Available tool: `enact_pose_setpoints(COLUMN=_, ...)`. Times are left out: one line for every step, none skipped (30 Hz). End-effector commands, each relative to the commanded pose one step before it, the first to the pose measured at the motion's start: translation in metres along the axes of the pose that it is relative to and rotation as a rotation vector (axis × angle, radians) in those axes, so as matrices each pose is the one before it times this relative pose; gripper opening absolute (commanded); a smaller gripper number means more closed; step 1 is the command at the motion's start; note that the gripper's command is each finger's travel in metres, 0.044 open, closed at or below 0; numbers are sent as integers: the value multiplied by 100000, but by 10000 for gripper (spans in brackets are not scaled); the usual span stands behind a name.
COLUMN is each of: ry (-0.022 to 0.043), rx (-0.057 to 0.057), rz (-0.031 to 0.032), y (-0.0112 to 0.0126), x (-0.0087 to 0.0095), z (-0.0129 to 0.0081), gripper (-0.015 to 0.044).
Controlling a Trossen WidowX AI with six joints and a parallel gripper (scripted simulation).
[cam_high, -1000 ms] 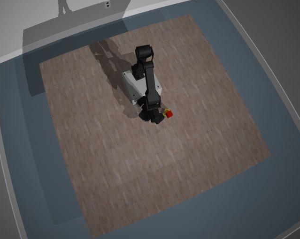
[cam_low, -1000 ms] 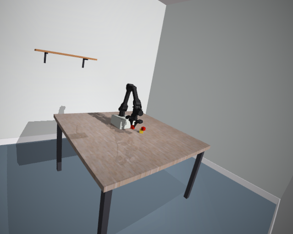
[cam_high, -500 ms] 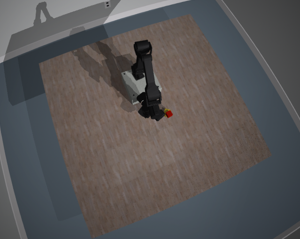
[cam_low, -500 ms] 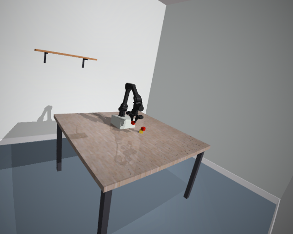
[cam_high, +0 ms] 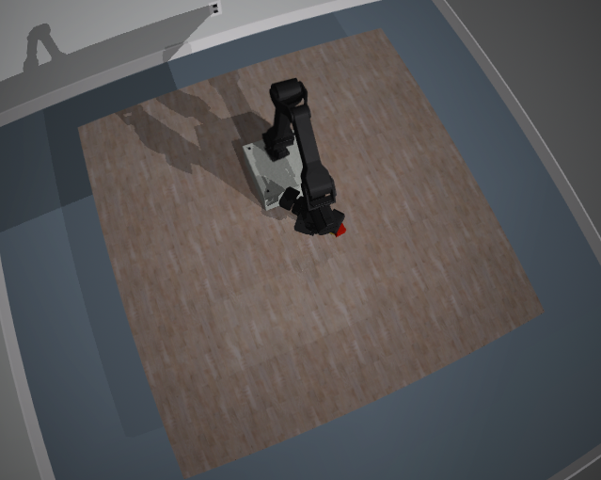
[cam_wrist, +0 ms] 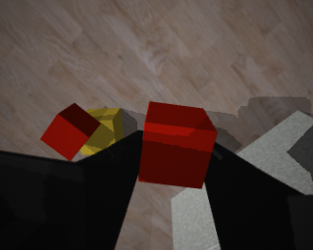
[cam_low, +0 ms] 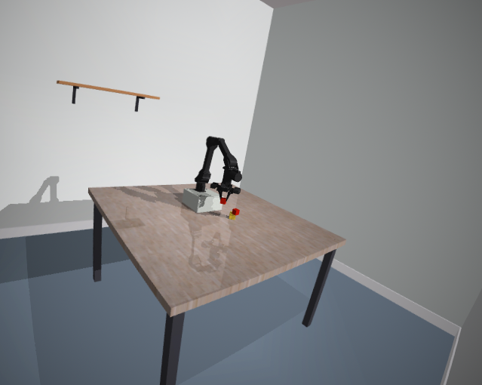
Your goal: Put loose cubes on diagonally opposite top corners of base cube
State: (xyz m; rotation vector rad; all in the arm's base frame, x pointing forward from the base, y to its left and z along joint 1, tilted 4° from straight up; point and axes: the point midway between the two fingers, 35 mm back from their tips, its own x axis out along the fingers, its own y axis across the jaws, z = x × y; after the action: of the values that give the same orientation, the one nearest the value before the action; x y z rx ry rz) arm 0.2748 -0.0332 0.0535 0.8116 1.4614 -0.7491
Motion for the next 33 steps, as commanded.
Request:
enact_pose_setpoints(ry=66, rx=-14698, rz=334, y=943, x=28, z=-908, gripper=105)
enact_pose_setpoints(ry=18, rx=-3733, rz=29, y=254, x=17, z=-205, gripper=105)
enact_pose_setpoints(ry=18, rx=-3733, rz=30, y=259, x=18, z=-199, gripper=105)
enact_pose_setpoints(ry=18, rx=-3733, rz=30, y=264, x=18, z=-192, gripper=105)
enact_pose_setpoints(ry=19, rx=-3733, rz=31, y=269, x=18, z=-185, gripper=105)
enact_pose_setpoints(ry=19, rx=-3733, rz=32, y=274, x=18, z=-179, gripper=105)
enact_pose_setpoints(ry=19, rx=-3733, rz=32, y=279, x=18, z=-172, gripper=105)
enact_pose_setpoints(ry=19, rx=-3733, rz=33, y=284, x=19, z=-165, gripper=105)
enact_pose_setpoints(ry=19, rx=-3733, rz=34, y=288, x=19, z=-158, gripper=105)
enact_pose_setpoints(ry=19, rx=-3733, rz=35, y=292, x=19, z=-150, gripper=105)
enact_pose_setpoints(ry=19, rx=-3733, rz=36, y=296, x=19, z=-143, gripper=105)
enact_pose_setpoints(ry=19, rx=-3733, rz=36, y=300, x=19, z=-136, gripper=105)
enact_pose_setpoints(ry=19, rx=-3733, rz=37, y=304, x=20, z=-128, gripper=105)
enact_pose_setpoints(ry=18, rx=-3733, rz=38, y=308, x=20, z=-120, gripper=105)
enact_pose_setpoints(ry=18, rx=-3733, rz=39, y=311, x=20, z=-113, gripper=105)
enact_pose_setpoints(ry=18, rx=-3733, rz=40, y=314, x=20, z=-105, gripper=105)
enact_pose_setpoints(ry=18, rx=-3733, rz=41, y=317, x=20, z=-97, gripper=105)
enact_pose_setpoints(ry=17, rx=-3733, rz=42, y=320, x=21, z=-89, gripper=105)
enact_pose_setpoints(ry=17, rx=-3733, rz=43, y=322, x=21, z=-81, gripper=105)
enact_pose_setpoints(ry=17, rx=-3733, rz=44, y=324, x=21, z=-72, gripper=105)
enact_pose_setpoints(ry=16, rx=-3733, rz=45, y=326, x=21, z=-64, gripper=105)
enact_pose_setpoints(ry=13, rx=-3071, rz=38, y=270, x=18, z=-46, gripper=105)
enact_pose_setpoints(ry=8, rx=-1843, rz=23, y=163, x=11, z=-24, gripper=105)
enact_pose_setpoints(ry=3, rx=-614, rz=8, y=54, x=4, z=-7, gripper=105)
enact_pose_setpoints(ry=0, rx=0, rz=0, y=0, x=0, z=0, gripper=105)
enact_pose_setpoints(ry=0, rx=0, rz=0, y=0, x=0, z=0, gripper=105)
enact_pose_setpoints(ry=0, rx=0, rz=0, y=0, x=0, z=0, gripper=105)
enact_pose_setpoints(ry=0, rx=0, rz=0, y=0, x=0, z=0, gripper=105)
enact_pose_setpoints(ry=0, rx=-13, rz=0, y=0, x=50, z=-1, gripper=105)
enact_pose_setpoints(ry=1, rx=-40, rz=1, y=-1, x=149, z=-3, gripper=105)
enact_pose_setpoints(ry=2, rx=-66, rz=1, y=-2, x=247, z=-6, gripper=105)
enact_pose_setpoints(ry=3, rx=-83, rz=1, y=-4, x=312, z=-12, gripper=105)
enact_pose_setpoints(ry=4, rx=-84, rz=1, y=-4, x=313, z=-15, gripper=105)
